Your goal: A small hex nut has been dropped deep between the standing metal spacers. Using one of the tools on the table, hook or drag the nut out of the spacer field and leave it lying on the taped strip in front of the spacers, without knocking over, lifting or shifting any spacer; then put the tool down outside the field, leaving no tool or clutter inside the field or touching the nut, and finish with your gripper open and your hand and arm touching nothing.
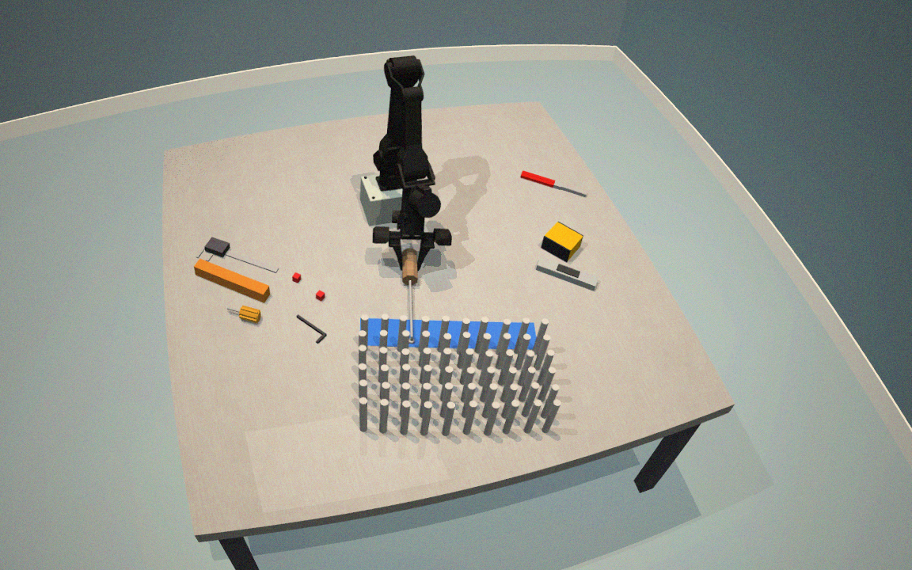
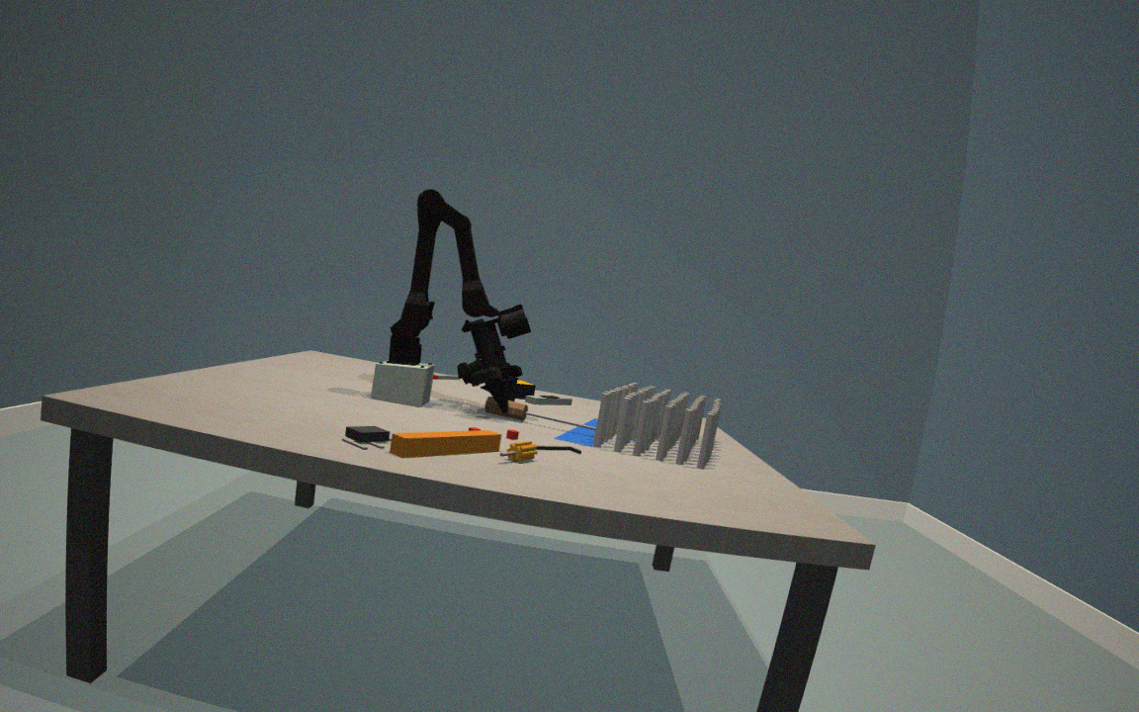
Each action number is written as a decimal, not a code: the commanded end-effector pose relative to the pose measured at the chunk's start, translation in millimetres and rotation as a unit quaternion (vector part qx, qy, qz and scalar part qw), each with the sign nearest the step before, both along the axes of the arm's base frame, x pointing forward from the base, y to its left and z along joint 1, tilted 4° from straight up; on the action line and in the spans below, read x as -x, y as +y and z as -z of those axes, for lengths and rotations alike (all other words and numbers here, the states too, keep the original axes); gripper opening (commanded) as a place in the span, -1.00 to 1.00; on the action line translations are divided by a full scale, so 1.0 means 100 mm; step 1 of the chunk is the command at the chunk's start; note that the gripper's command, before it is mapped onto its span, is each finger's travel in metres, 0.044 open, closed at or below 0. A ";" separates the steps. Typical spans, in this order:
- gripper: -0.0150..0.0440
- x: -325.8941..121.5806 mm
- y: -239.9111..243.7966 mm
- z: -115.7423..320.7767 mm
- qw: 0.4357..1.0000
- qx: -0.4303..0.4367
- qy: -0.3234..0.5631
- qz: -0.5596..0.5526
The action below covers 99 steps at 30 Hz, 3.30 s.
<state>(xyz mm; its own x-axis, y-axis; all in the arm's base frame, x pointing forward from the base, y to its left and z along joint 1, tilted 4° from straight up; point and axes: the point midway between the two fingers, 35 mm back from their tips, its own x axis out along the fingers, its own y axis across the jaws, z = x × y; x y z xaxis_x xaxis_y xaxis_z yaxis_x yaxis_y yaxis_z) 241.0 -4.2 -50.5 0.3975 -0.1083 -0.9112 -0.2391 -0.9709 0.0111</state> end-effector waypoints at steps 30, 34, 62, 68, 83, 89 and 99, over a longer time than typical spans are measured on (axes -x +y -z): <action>-0.49 -0.08 0.00 -0.20 1.000 0.001 -0.010 0.002; -0.49 -0.01 0.02 -0.23 1.000 0.001 -0.009 0.002; -0.49 0.10 0.10 -0.89 1.000 0.000 -0.009 0.002; -0.49 0.09 0.10 -1.20 1.000 0.000 -0.010 0.002; -0.49 0.06 0.26 -1.46 1.000 -0.003 -0.001 -0.024; -0.49 -0.05 0.55 -1.54 0.998 -0.007 -0.004 -0.069; -0.49 -0.16 1.09 -1.66 0.989 -0.013 -0.009 -0.147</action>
